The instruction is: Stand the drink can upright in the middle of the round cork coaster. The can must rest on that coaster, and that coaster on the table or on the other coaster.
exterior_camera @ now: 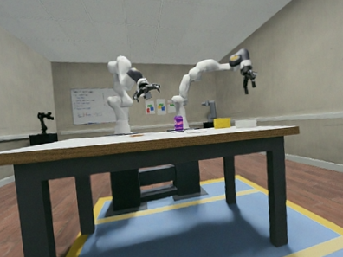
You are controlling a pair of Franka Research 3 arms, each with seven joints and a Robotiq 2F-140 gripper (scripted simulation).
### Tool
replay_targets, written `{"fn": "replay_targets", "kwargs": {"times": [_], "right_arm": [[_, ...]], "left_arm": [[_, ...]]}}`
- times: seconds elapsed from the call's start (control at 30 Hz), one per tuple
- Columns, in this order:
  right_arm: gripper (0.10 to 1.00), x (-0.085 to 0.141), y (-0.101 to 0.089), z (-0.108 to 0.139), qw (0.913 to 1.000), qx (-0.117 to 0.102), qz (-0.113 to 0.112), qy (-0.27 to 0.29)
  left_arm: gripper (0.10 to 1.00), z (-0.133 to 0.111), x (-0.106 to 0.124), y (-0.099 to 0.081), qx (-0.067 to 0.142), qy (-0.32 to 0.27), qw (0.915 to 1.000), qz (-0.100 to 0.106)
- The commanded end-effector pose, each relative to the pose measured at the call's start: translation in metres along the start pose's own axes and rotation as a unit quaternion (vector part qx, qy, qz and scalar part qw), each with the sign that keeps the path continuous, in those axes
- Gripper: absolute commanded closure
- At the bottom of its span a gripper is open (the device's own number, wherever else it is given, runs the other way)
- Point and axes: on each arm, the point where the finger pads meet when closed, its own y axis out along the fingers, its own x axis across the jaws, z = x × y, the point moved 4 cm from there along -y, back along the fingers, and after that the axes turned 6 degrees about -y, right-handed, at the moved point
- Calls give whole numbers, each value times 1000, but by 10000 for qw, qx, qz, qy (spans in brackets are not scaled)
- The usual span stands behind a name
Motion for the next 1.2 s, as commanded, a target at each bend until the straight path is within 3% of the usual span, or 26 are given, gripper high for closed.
{"fn": "replay_targets", "kwargs": {"times": [0.0, 0.33, 0.4, 0.43, 0.87, 0.97, 1.0, 1.1, 1.17], "right_arm": [[98, 0, 0, 0, 10000, -1, 0, 0], [98, 0, 0, 0, 10000, -1, 0, 0], [98, 0, 0, 0, 10000, -1, 0, 0], [98, 0, 0, 0, 10000, -1, 0, 0], [98, 0, 0, 0, 10000, -1, 0, 0], [98, 0, 0, 0, 10000, -1, 0, 0], [98, 0, 0, 0, 10000, -1, 0, 0], [98, 0, 0, 0, 10000, -1, 0, 0], [98, 0, 0, 0, 10000, -1, 0, 0]], "left_arm": [[98, 9, -31, -13, 20, 628, 9980, 40], [98, 26, -105, -42, 62, 895, 9958, 163], [98, 26, -105, -42, 62, 895, 9958, 163], [98, 29, -126, -50, 69, 968, 9951, 199], [98, 33, -224, -87, 70, 1313, 9906, 373], [98, 33, -231, -90, 69, 1336, 9903, 384], [98, 32, -245, -95, 64, 1385, 9895, 410], [98, 30, -256, -99, 59, 1427, 9888, 432], [98, 30, -256, -99, 59, 1427, 9888, 432]]}}
